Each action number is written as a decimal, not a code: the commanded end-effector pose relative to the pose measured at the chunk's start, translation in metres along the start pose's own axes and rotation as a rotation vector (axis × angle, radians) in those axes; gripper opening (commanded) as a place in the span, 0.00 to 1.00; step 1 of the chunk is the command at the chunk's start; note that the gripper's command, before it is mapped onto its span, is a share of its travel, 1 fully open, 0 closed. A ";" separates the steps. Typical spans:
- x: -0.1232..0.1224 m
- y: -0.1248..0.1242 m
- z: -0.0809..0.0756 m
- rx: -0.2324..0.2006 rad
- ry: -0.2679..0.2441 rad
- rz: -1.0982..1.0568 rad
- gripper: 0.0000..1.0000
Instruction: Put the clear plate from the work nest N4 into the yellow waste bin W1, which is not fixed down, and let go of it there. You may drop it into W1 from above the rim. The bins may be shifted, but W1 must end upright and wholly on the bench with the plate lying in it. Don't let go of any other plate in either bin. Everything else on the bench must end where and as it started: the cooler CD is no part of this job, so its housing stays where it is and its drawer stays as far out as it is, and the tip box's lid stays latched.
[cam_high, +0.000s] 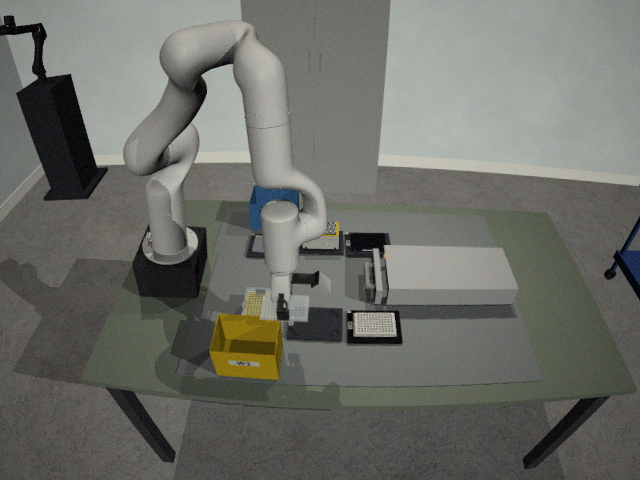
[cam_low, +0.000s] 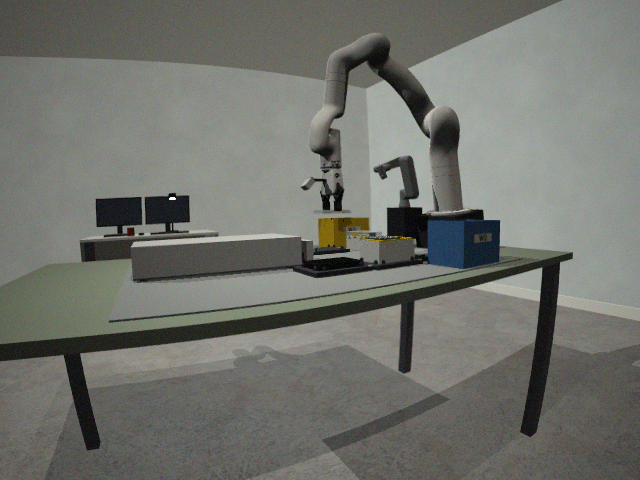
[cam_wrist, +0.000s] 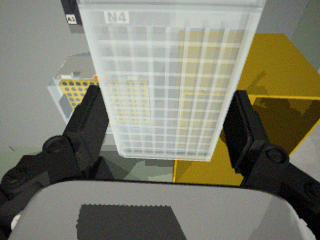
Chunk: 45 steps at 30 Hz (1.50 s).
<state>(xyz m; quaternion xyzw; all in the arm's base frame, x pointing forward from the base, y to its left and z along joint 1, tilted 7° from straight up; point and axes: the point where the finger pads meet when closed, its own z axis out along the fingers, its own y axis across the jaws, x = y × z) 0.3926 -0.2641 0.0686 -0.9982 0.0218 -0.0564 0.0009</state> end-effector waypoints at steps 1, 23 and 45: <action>-0.007 0.007 0.000 0.003 0.009 -0.001 0.00; -0.050 0.039 0.000 0.003 0.009 -0.001 0.00; -0.092 0.072 0.000 0.003 0.009 -0.001 0.00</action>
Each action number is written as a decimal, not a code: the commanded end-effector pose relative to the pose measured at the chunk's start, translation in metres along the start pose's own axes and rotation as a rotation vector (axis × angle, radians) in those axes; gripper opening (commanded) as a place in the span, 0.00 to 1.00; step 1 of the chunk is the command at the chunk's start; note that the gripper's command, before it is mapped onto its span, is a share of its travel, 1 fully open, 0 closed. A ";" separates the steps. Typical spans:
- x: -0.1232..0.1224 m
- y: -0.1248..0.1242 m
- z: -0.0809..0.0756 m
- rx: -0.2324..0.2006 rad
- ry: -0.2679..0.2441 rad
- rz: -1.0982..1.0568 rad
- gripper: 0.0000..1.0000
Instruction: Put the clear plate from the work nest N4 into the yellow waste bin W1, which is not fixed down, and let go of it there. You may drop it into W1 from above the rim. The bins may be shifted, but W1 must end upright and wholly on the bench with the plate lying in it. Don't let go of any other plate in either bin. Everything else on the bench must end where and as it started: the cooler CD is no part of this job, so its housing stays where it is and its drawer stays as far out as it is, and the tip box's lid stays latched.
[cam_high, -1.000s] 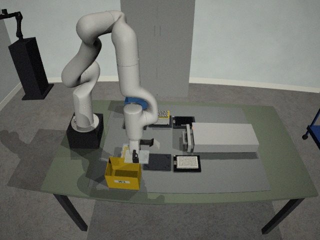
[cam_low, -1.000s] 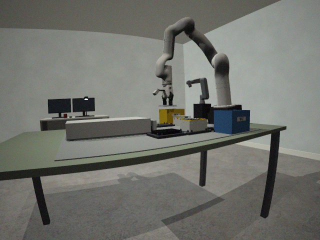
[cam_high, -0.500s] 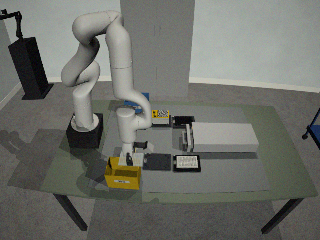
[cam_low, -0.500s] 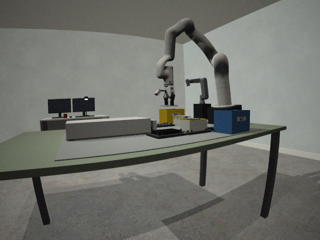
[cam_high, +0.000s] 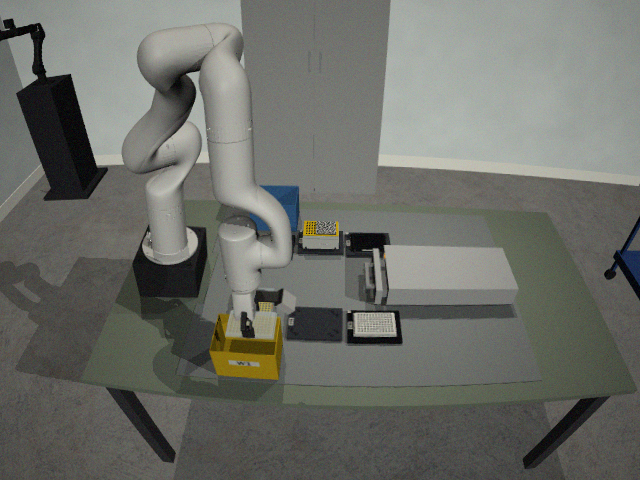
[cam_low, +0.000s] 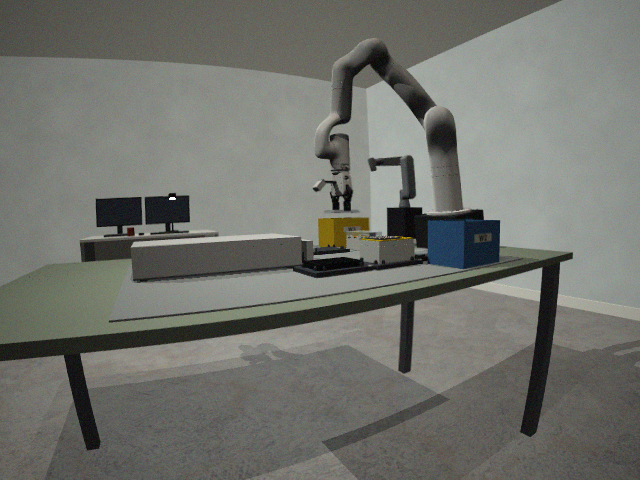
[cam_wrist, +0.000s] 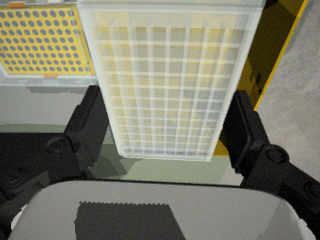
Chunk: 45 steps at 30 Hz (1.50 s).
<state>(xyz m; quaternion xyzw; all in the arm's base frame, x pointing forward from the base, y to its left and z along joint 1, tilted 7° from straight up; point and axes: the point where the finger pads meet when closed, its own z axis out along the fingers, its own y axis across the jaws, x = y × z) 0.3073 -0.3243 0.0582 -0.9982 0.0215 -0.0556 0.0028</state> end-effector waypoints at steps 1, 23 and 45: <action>-0.011 0.009 0.000 -0.001 0.010 -0.001 0.00; -0.017 0.014 0.000 -0.001 0.010 -0.001 0.00; -0.017 0.014 0.000 -0.001 0.010 -0.001 1.00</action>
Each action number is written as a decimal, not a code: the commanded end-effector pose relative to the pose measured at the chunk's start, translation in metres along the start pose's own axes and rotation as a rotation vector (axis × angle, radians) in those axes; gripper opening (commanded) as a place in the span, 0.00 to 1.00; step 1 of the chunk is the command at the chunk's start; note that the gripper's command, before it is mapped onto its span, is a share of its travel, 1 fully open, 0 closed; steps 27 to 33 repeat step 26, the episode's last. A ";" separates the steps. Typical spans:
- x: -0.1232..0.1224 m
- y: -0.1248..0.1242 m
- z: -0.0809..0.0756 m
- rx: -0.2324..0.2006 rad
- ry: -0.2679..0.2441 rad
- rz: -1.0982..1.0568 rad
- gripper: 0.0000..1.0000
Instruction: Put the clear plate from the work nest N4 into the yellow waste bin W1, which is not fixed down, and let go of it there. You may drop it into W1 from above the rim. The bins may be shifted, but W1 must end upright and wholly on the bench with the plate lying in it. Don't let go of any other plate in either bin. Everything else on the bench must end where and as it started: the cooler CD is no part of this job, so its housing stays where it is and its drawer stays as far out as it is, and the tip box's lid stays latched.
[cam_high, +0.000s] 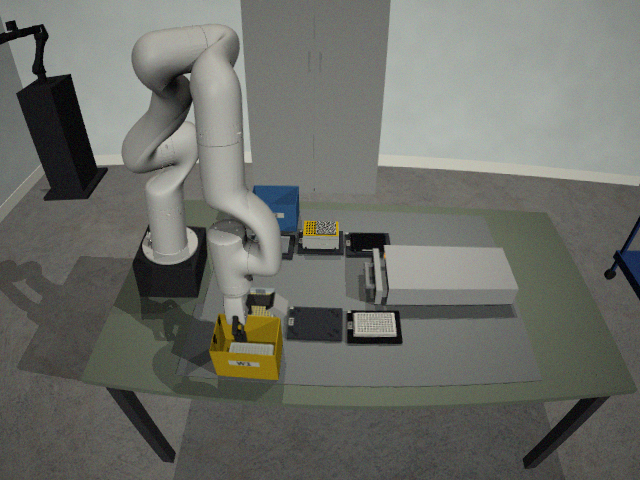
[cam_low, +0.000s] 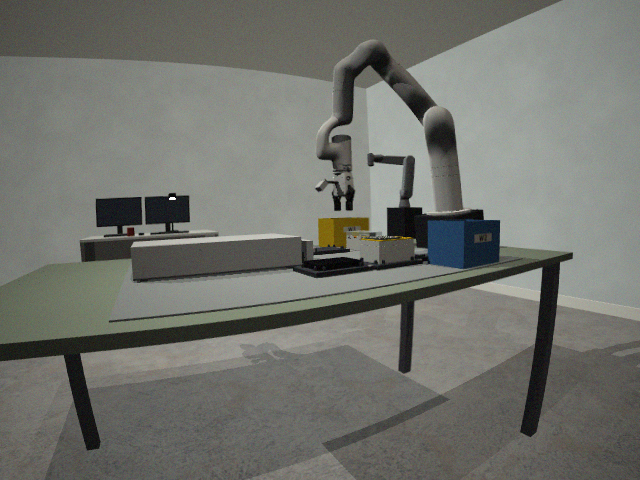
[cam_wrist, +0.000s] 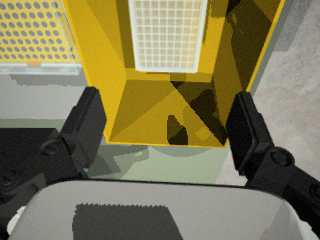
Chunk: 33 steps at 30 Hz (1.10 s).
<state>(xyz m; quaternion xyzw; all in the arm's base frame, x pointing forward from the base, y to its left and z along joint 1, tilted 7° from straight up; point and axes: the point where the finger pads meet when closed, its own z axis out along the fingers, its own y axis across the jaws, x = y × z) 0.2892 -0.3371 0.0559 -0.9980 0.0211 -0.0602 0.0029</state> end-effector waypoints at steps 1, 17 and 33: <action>0.001 0.001 0.000 -0.001 0.001 0.000 1.00; 0.009 -0.022 -0.007 -0.001 0.001 0.000 1.00; 0.020 -0.049 -0.015 -0.001 0.001 0.000 1.00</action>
